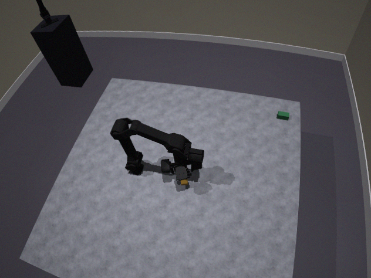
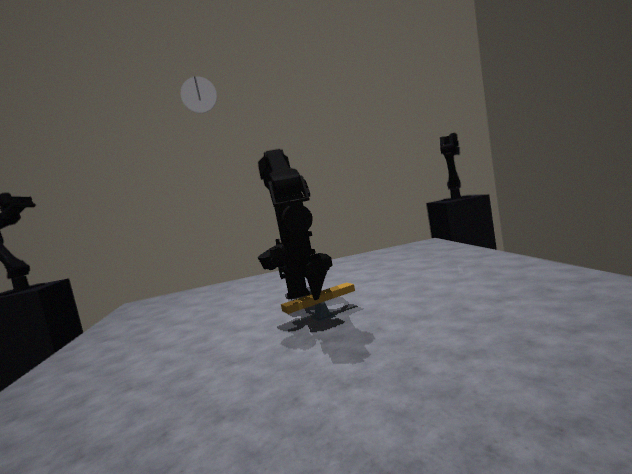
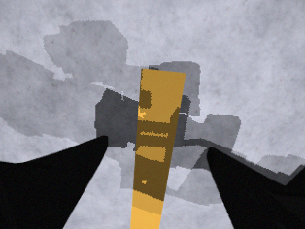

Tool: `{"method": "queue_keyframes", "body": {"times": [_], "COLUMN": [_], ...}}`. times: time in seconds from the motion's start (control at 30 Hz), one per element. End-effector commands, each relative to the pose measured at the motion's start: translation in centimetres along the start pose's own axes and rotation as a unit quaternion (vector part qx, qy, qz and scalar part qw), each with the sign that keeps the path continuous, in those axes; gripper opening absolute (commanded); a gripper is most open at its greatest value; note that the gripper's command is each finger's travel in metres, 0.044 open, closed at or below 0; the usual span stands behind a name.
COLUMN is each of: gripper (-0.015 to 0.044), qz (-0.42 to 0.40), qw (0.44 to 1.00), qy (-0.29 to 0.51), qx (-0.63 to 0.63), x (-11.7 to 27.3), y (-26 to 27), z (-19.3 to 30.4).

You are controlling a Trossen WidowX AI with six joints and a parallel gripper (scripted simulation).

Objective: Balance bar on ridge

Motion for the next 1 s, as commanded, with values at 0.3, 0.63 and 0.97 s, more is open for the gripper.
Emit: {"method": "queue_keyframes", "body": {"times": [0.3, 0.63, 0.97], "gripper": [0.044, 0.044, 0.044], "qz": [-0.009, -0.009, -0.009], "qw": [1.0, 1.0, 1.0], "qy": [-0.004, -0.004, -0.004], "qx": [0.0, 0.0, 0.0], "x": [8.7, 8.7, 8.7], "y": [-0.2, -0.2, -0.2], "z": [0.0, 0.0, 0.0]}}
Point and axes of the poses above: the point midway between the two fingers, 35 mm back from their tips, its own x axis back along the fingers, its own y axis across the jaws, z = x × y, the point moved 7 cm from there along x, back along the fingers, and after that the axes turned 6 degrees about x, right-handed, at the moved point
